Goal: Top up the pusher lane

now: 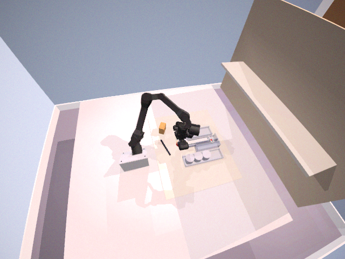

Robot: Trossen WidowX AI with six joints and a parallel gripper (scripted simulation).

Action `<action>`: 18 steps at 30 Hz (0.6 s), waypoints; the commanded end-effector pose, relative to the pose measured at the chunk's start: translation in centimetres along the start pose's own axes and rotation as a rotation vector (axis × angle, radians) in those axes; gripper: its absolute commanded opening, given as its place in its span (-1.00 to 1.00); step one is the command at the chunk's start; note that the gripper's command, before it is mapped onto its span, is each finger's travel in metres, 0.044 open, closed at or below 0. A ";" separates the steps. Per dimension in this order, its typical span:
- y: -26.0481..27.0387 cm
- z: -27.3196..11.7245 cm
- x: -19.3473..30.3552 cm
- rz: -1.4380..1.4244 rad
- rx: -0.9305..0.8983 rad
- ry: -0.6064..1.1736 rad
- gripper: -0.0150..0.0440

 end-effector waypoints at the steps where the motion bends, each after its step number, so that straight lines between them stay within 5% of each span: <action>1: 0.1 -0.2 -0.6 -0.007 -0.004 -0.019 -0.49; 18: 0.3 -0.3 -1.4 -0.007 -0.004 -0.019 -0.49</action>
Point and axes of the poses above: the point midway between the two fingers, 35 mm back from their tips, its own z axis out along the fingers, its own y axis across the jaws, x = y × z, the point moved 6 cm from there along -z, back along the fingers, and after that the axes turned 6 degrees about z, right-handed, at the moved point
